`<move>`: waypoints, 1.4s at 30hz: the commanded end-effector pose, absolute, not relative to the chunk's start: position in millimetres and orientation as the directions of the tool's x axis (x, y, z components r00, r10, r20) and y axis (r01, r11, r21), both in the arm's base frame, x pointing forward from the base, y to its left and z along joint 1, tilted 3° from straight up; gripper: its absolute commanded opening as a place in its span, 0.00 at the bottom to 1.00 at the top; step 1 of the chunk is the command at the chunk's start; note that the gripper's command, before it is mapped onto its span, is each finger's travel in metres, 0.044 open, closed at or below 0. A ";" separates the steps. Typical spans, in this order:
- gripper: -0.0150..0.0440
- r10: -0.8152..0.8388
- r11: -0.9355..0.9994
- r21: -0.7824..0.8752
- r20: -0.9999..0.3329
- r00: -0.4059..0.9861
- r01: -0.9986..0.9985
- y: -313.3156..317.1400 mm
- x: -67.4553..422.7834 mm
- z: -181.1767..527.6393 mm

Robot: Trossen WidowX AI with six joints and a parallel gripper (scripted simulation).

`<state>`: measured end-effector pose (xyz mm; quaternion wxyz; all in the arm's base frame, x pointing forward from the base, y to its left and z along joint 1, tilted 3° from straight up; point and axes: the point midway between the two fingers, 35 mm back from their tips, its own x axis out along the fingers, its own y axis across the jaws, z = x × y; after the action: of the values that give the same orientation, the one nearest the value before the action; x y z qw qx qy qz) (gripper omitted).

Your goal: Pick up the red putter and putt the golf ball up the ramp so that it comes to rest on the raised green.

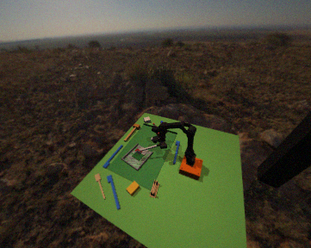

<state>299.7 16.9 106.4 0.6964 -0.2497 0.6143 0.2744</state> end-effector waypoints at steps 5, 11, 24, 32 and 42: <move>0.25 0.043 0.854 -0.022 -0.993 0.112 -0.520 -25.9 304.9 115.2; 0.25 0.016 0.929 -0.024 -0.994 0.107 -0.369 -60.3 301.2 118.6; 0.25 -0.034 0.999 -0.035 -0.996 0.083 -0.013 -132.3 280.0 126.1; 0.25 -0.039 0.999 -0.037 -0.996 0.079 0.029 -140.5 277.0 122.3; 0.25 -0.039 0.999 -0.037 -0.996 0.079 0.029 -141.6 279.5 86.9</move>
<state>279.4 -141.6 93.9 0.7336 -0.0047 0.6792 -0.0217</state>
